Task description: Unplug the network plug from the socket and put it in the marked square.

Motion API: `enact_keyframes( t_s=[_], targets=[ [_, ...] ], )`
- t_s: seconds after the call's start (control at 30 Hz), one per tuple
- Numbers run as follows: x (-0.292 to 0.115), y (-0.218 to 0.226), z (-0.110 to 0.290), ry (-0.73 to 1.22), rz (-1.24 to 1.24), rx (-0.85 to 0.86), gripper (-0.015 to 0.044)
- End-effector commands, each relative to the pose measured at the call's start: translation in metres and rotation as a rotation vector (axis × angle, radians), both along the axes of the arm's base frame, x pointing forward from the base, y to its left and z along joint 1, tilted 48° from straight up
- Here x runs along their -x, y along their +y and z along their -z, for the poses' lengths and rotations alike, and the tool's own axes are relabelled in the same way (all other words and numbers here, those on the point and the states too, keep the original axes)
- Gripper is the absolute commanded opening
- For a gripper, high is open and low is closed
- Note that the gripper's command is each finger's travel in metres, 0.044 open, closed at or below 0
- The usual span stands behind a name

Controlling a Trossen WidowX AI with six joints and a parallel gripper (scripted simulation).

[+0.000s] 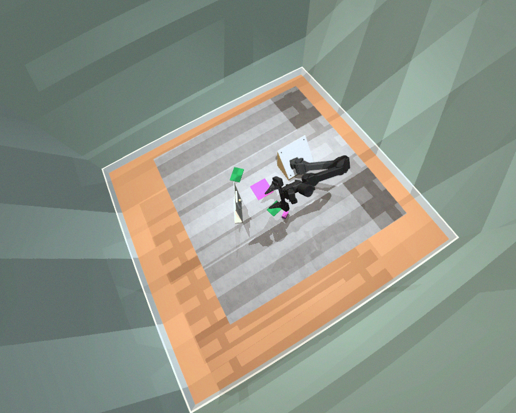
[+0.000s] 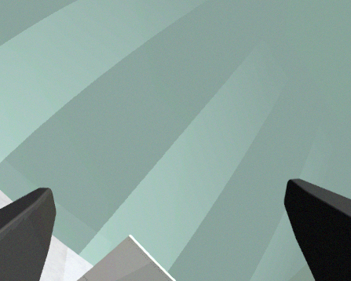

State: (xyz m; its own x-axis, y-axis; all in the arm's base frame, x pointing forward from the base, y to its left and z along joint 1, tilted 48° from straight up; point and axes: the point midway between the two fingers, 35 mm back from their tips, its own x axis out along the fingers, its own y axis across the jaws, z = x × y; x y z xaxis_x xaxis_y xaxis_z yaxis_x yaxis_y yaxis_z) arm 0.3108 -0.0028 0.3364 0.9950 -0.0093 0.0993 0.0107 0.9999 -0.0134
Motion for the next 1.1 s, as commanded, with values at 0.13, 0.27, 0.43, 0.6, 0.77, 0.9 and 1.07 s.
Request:
enact_keyframes(
  t_s=[0.13,0.27,0.43,0.6,0.77,0.9,1.07],
  targets=[
    [-0.002,0.003,0.009,0.010,-0.012,-0.122,0.0269],
    [-0.004,0.006,0.018,0.023,-0.024,-0.261,0.0164],
    [-0.006,0.011,0.031,0.038,-0.036,-0.435,0.0156],
    [-0.008,0.015,0.043,0.052,-0.046,-0.608,0.0156],
    [-0.009,0.019,0.056,0.066,-0.052,-0.781,0.0156],
    [-0.009,0.023,0.065,0.076,-0.055,-0.918,0.0156],
    [-0.009,0.027,0.078,0.088,-0.056,-1.090,0.0156]
  ],
)
